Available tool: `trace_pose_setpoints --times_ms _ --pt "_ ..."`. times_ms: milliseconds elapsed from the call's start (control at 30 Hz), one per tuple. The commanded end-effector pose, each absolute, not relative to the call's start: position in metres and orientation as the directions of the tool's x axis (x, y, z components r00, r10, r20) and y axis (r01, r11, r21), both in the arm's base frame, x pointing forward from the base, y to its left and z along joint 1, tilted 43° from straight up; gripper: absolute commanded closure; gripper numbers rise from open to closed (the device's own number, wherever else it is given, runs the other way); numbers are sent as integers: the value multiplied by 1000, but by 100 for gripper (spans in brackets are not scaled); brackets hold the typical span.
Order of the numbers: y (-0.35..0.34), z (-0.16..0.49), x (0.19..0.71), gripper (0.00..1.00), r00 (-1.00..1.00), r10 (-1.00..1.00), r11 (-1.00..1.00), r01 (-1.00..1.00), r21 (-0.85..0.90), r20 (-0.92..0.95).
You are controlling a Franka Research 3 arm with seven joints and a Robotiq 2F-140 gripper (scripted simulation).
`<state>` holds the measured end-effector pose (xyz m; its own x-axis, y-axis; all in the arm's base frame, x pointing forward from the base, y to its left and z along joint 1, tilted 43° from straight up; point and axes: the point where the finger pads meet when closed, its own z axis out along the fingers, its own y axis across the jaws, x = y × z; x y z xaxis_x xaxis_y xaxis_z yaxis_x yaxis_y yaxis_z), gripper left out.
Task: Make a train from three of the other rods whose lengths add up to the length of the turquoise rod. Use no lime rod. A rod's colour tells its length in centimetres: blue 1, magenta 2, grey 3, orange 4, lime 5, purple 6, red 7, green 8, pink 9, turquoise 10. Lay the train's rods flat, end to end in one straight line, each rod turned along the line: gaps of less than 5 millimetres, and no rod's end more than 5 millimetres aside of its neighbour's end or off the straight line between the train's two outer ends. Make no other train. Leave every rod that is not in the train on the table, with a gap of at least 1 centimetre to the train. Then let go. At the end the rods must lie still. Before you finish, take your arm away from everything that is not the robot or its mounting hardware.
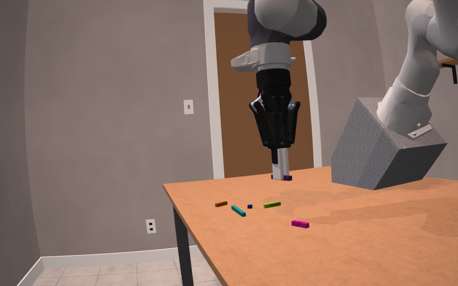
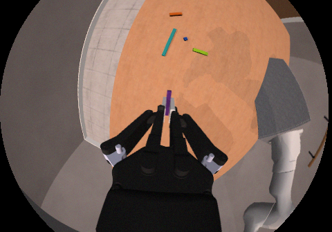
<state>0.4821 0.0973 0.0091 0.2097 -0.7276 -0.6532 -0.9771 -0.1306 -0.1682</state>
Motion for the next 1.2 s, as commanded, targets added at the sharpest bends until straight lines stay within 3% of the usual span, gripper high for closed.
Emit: trace_pose_setpoints --times_ms 0,500,1167 --pt "96 9 483 97 291 -716 -184 -956 -230 -635" --pt "99 6 483 97 300 -714 -191 -953 -237 -633" --pt "146 -45 485 97 300 -714 -191 -953 -237 -633"
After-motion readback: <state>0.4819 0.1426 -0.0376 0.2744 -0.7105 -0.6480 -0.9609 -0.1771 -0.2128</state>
